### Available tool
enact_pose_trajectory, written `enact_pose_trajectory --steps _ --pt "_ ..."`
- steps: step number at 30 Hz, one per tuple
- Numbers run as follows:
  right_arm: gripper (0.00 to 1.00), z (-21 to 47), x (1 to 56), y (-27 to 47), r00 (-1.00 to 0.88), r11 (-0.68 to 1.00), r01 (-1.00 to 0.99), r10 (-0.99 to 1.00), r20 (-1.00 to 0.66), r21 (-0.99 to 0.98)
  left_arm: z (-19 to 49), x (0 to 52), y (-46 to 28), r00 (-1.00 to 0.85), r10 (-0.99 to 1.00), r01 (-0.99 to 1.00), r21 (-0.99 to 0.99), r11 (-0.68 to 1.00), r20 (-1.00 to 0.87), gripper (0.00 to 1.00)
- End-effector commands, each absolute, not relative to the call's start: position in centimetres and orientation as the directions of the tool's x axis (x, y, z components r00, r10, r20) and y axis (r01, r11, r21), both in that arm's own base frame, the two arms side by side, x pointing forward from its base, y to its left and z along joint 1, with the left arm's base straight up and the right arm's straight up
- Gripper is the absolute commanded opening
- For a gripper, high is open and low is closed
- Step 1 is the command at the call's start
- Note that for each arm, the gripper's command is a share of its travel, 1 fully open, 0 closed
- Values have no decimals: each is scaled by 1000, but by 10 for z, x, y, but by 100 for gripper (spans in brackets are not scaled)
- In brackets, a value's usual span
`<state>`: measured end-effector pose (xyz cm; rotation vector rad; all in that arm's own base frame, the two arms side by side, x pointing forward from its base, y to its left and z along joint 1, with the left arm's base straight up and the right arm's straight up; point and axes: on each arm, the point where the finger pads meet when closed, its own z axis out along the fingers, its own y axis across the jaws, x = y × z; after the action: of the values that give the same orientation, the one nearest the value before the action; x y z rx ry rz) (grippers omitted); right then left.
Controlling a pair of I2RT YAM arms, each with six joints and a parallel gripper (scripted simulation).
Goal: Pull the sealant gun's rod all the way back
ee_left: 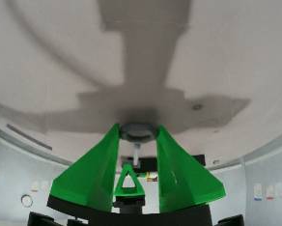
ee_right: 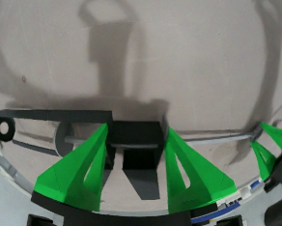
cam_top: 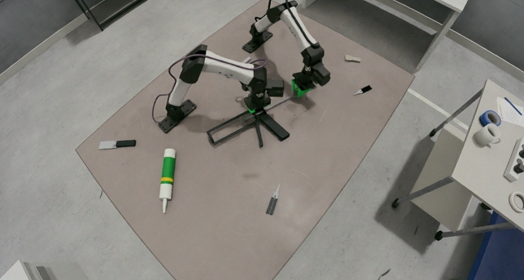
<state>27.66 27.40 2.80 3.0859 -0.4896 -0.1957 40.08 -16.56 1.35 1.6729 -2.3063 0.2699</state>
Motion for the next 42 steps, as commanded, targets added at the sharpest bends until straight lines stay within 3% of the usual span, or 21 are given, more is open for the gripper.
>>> enact_pose_trajectory --steps 1,21,42 --pt "52 17 271 258 939 -946 -305 -318 -132 111 19 411 -151 -298 -911 -952 -22 305 287 31" --pt "52 21 251 221 920 -905 -291 -354 -169 312 23 436 -99 -270 -950 -963 -54 264 156 31" --pt "52 25 259 237 932 -931 -296 -330 -148 212 18 430 -89 -300 -895 -949 -4 316 331 31"
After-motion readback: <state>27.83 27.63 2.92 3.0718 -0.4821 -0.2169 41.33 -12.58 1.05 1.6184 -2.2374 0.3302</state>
